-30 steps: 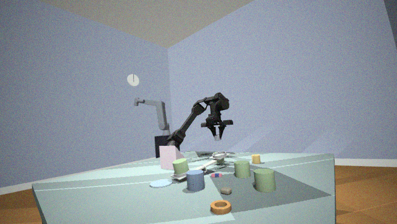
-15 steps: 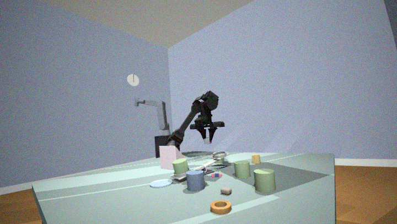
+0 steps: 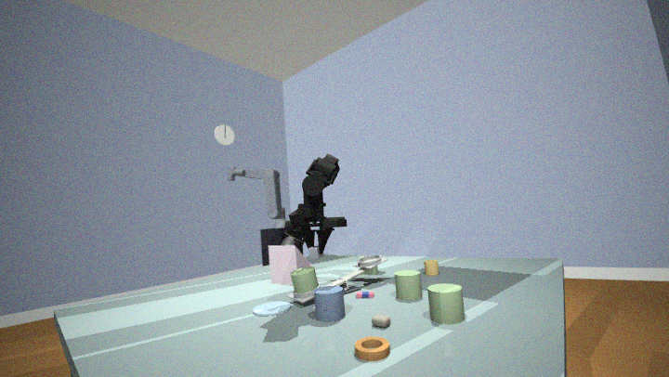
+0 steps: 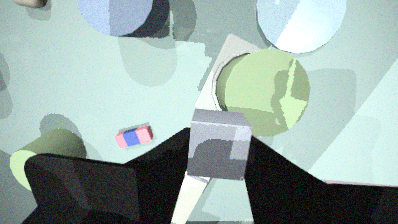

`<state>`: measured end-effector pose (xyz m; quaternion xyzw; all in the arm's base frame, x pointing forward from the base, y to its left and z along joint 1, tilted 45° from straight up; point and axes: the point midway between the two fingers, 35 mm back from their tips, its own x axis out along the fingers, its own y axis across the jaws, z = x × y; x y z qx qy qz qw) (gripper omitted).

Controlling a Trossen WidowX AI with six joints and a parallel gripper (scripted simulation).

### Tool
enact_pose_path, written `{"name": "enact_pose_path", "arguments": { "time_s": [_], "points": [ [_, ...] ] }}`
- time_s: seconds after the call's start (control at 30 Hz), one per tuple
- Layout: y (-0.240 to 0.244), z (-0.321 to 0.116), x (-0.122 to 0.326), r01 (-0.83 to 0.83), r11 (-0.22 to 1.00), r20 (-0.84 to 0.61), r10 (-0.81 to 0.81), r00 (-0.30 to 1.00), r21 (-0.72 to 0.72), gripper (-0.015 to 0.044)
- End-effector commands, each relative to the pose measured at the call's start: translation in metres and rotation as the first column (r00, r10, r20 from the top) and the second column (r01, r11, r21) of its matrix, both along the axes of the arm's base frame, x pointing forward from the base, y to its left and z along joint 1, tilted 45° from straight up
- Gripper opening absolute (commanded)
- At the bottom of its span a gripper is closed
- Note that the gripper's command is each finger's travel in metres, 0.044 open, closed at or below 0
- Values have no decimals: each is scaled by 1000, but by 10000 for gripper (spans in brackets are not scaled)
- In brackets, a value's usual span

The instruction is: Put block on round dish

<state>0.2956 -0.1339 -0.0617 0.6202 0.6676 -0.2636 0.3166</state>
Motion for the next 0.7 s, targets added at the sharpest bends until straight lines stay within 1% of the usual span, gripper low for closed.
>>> {"name": "enact_pose_path", "arguments": {
  "time_s": [0.0,0.43,0.67],
  "points": [
    [-16,-30,-17,0,1000,-2,0,1000,2,0],
    [-41,-115,-78,2,1000,-5,-2,1000,27,0],
    [-39,-122,-82,2,1000,-5,-2,1000,29,0]
  ]
}}
